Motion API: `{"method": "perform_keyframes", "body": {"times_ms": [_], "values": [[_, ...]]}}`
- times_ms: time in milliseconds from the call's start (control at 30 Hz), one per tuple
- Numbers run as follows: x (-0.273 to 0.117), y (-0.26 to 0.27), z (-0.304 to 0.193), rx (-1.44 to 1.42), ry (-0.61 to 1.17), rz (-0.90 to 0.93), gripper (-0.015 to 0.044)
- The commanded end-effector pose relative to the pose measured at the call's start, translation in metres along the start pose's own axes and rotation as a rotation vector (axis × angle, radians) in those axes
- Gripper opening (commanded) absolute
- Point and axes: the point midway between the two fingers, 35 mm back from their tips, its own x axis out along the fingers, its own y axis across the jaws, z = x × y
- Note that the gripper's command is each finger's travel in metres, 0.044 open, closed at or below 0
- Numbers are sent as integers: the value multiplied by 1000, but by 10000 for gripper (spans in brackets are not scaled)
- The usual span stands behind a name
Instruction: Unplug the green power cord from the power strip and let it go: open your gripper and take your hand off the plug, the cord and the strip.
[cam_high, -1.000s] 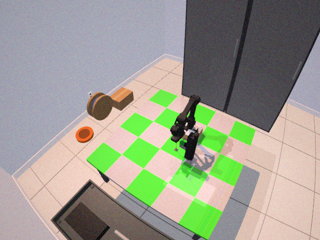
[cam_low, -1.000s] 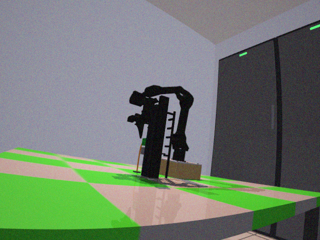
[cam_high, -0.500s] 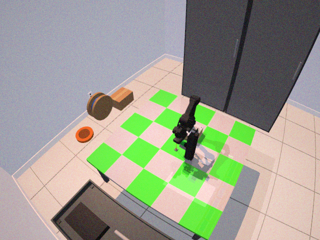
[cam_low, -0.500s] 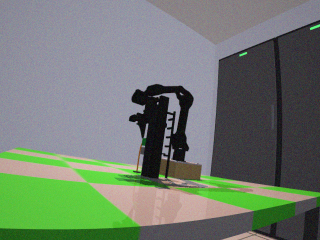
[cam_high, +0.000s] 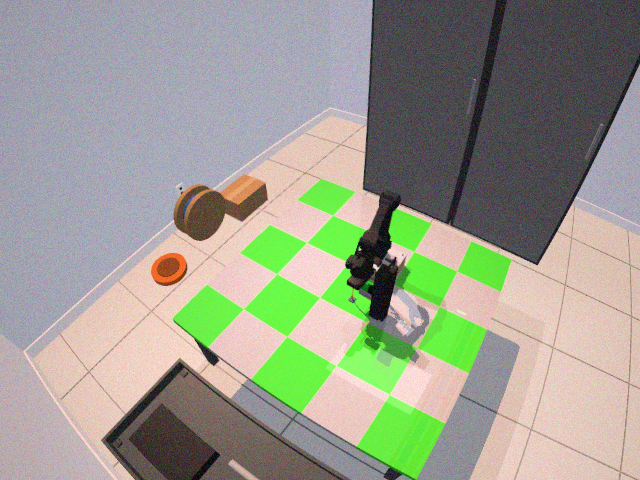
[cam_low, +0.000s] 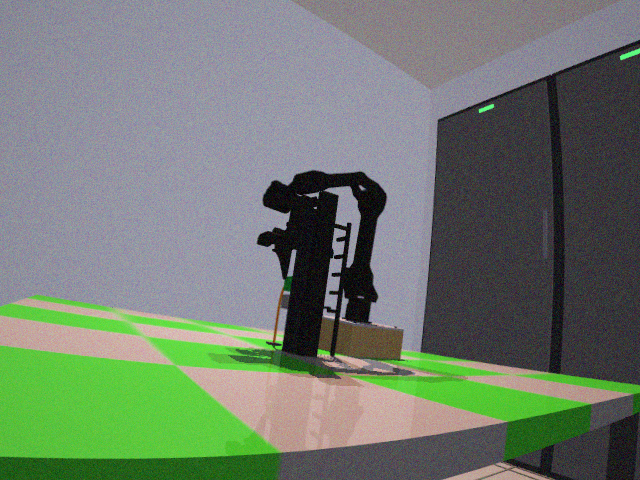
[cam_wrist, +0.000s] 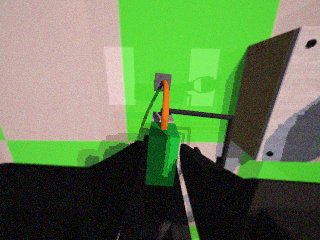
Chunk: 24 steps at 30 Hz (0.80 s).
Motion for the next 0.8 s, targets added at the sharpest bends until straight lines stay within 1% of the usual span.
{"method": "perform_keyframes", "body": {"times_ms": [0,67,200,467,767], "values": [[4,-1,1,4,-7,-6,160],[4,-1,1,4,-7,-6,160],[1,0,0,0,0,-1,55],[1,0,0,0,0,-1,2],[1,1,11,1,-3,-2,0]]}}
